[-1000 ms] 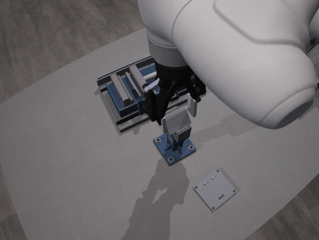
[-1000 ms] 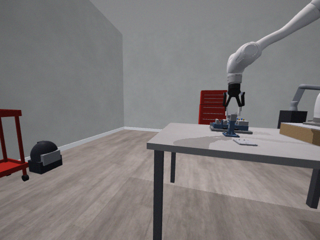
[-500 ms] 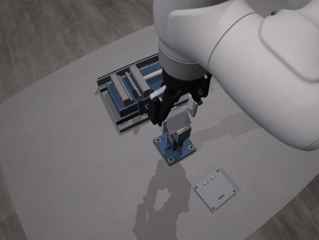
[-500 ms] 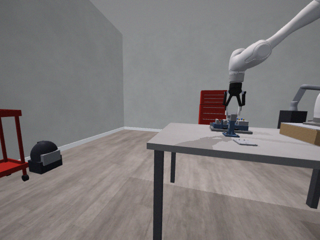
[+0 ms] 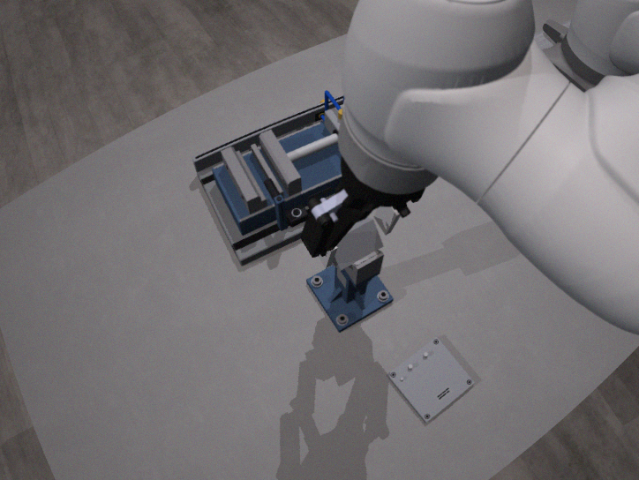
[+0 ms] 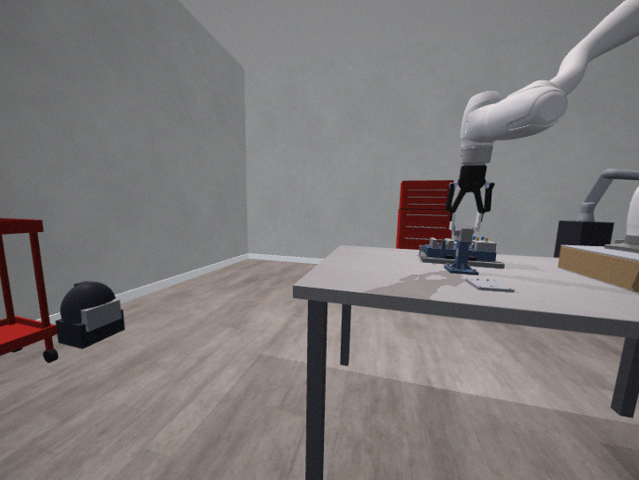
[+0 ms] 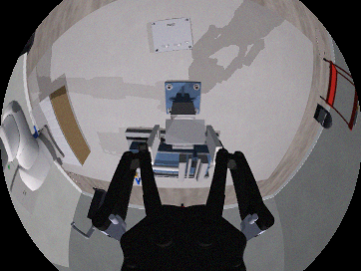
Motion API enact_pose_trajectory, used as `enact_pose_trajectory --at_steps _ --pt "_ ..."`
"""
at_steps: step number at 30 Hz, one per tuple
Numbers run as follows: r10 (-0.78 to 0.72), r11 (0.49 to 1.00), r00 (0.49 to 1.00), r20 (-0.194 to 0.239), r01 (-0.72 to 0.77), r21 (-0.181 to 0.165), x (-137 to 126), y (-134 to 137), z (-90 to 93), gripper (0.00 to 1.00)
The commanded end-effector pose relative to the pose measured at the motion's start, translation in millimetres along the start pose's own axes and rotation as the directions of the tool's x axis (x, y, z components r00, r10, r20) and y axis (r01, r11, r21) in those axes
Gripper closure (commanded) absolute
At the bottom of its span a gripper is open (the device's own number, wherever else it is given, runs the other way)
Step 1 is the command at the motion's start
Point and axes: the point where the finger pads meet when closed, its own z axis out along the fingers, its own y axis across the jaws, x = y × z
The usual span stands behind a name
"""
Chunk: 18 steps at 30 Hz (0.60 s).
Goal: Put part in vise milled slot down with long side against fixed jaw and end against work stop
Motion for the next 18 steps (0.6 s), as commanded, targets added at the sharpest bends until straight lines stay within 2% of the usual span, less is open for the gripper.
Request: enact_pose_trajectory --at_steps 1,10,12,18 --pt "-0.001 1.0 0.999 0.034 0.001 -0.001 2.2 3.4 -1.1 0.49" --pt "0.0 1.0 0.992 0.127 0.001 -0.001 4.6 3.5 -0.9 0.49" --pt "0.0 1.0 0.992 0.127 0.001 -0.001 4.6 3.5 -0.9 0.49" --pt "0.0 1.0 0.982 0.19 0.001 -0.001 6.1 3.4 -0.6 0.49"
